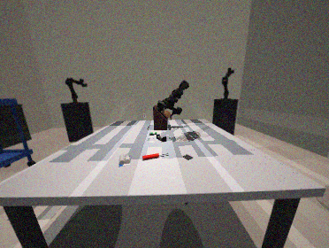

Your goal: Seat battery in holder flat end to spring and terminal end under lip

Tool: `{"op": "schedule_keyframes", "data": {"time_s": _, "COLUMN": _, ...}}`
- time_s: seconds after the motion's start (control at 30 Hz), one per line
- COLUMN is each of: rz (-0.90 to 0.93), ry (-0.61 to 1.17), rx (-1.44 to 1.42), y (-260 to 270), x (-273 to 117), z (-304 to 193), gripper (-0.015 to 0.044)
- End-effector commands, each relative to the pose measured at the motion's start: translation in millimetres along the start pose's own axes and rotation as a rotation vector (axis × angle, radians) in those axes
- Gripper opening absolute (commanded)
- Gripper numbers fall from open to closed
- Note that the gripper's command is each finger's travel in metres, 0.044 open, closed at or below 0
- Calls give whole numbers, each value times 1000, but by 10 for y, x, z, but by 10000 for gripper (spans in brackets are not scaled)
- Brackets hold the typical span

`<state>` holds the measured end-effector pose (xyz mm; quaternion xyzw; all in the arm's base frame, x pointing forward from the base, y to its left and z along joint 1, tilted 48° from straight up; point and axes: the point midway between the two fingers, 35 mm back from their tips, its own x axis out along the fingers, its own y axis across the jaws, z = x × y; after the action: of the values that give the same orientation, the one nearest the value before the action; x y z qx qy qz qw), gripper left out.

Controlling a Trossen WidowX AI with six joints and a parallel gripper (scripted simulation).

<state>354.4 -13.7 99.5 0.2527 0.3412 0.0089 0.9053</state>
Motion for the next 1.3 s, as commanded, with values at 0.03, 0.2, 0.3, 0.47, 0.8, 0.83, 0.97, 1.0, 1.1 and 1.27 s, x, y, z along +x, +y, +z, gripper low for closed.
{"op": "schedule_keyframes", "data": {"time_s": 0.03, "rz": -35, "ry": 284, "rx": 336, "y": -422, "x": 275, "z": -697, "gripper": 243}}
{"op": "schedule_keyframes", "data": {"time_s": 0.2, "rz": -98, "ry": 563, "rx": 746, "y": -723, "x": 338, "z": -1460, "gripper": 243}}
{"op": "schedule_keyframes", "data": {"time_s": 0.3, "rz": -146, "ry": 718, "rx": 1012, "y": -810, "x": 280, "z": -1885, "gripper": 243}}
{"op": "schedule_keyframes", "data": {"time_s": 0.47, "rz": -209, "ry": 887, "rx": 1337, "y": -825, "x": 152, "z": -2320, "gripper": 243}}
{"op": "schedule_keyframes", "data": {"time_s": 0.8, "rz": -210, "ry": 886, "rx": 1337, "y": -809, "x": 195, "z": -2355, "gripper": 243}}
{"op": "schedule_keyframes", "data": {"time_s": 0.83, "rz": -211, "ry": 886, "rx": 1337, "y": -805, "x": 207, "z": -2366, "gripper": 243}}
{"op": "schedule_keyframes", "data": {"time_s": 0.97, "rz": -212, "ry": 885, "rx": 1337, "y": -785, "x": 254, "z": -2407, "gripper": 243}}
{"op": "schedule_keyframes", "data": {"time_s": 1.0, "rz": -212, "ry": 885, "rx": 1337, "y": -780, "x": 265, "z": -2417, "gripper": 243}}
{"op": "schedule_keyframes", "data": {"time_s": 1.1, "rz": -212, "ry": 885, "rx": 1337, "y": -764, "x": 298, "z": -2449, "gripper": 243}}
{"op": "schedule_keyframes", "data": {"time_s": 1.27, "rz": -212, "ry": 885, "rx": 1338, "y": -736, "x": 351, "z": -2501, "gripper": 243}}
